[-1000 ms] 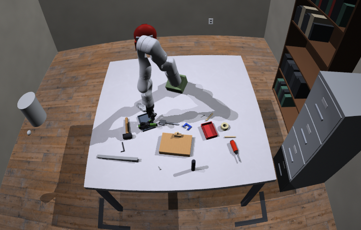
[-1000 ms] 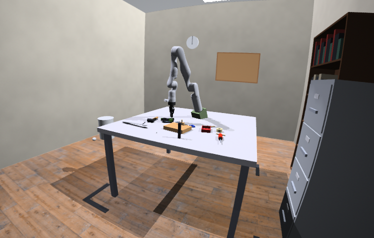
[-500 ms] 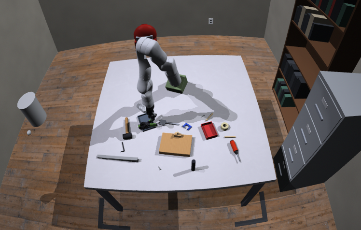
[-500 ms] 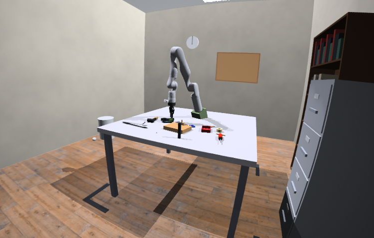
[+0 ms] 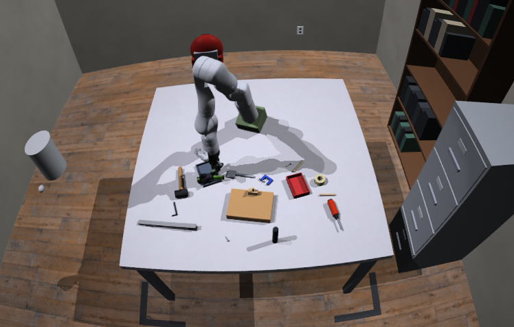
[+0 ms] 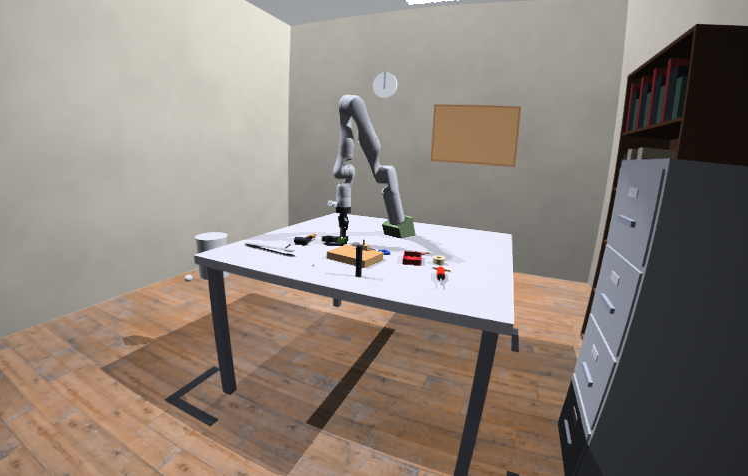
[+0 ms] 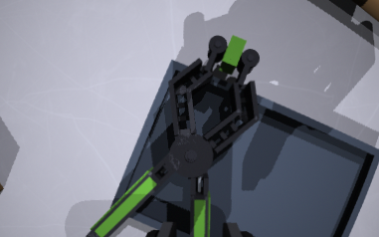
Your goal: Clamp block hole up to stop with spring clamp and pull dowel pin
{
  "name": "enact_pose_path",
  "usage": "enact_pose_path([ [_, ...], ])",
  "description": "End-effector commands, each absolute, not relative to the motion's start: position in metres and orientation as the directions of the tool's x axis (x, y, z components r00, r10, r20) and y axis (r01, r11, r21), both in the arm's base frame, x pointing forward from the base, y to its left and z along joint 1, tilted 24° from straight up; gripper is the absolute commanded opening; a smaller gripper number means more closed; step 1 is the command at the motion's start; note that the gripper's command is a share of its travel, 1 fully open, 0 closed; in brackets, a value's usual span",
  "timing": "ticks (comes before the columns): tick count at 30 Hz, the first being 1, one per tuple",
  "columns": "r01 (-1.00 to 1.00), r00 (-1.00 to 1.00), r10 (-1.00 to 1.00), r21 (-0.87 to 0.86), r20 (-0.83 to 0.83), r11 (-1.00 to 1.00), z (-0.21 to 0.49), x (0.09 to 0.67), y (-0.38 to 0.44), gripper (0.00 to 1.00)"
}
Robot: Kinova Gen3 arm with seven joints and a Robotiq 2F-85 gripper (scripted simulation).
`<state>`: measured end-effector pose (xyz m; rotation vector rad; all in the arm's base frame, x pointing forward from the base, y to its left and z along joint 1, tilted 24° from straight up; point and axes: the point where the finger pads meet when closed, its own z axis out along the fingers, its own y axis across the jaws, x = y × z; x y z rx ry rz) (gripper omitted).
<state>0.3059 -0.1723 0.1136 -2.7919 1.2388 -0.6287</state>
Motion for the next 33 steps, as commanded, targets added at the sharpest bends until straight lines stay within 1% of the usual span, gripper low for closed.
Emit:
enact_pose_path([
  [1, -0.706, 0.600, -0.715, -0.183, 0.359, -0.684, 0.112, 0.307, -0.173, 0.34],
  [33, -0.706, 0.600, -0.715, -0.183, 0.359, -0.684, 0.096, 0.313, -0.175, 0.34],
])
